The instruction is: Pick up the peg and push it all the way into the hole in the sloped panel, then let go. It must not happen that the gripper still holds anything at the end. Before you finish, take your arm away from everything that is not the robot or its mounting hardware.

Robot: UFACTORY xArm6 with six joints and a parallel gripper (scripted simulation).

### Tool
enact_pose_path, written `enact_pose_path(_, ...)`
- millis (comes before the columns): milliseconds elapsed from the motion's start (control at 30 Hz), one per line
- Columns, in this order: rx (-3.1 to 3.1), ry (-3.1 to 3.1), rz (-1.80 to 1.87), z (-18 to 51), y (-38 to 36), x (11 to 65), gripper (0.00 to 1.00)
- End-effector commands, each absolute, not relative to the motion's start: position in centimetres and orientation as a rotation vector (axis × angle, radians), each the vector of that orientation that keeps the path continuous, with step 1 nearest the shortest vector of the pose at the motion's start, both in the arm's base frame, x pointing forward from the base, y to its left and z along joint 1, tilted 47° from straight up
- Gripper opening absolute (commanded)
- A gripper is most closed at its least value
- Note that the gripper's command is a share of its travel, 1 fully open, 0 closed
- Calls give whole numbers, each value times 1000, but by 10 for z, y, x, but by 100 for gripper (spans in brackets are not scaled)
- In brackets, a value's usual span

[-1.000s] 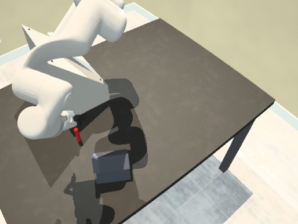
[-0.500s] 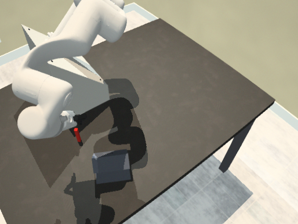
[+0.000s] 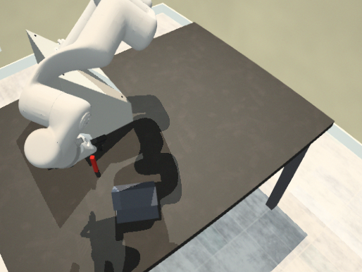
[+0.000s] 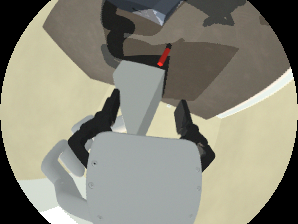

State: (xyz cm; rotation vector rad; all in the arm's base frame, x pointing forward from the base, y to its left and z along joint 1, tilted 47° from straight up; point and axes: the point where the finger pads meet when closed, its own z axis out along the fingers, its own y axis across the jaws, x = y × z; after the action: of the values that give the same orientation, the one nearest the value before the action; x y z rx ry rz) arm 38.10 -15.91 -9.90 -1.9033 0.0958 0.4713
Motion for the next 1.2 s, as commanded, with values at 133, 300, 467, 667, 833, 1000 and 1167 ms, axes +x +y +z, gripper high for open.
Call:
enact_pose_path(133, -1905, -16, 344, -100, -153, 387, 100)
enact_pose_path(300, -1903, -105, 245, -102, -147, 391, 100)
enact_pose_path(467, -1899, -194, 146, -103, -140, 395, 100)
enact_pose_path(667, -1896, -265, 69, -104, -136, 398, 100)
enact_pose_path(833, -1890, -352, -27, -106, -130, 400, 100)
enact_pose_path(1000, -1883, -440, -120, -108, -124, 403, 100)
enact_pose_path(1167, -1875, -527, -212, -109, -118, 405, 100)
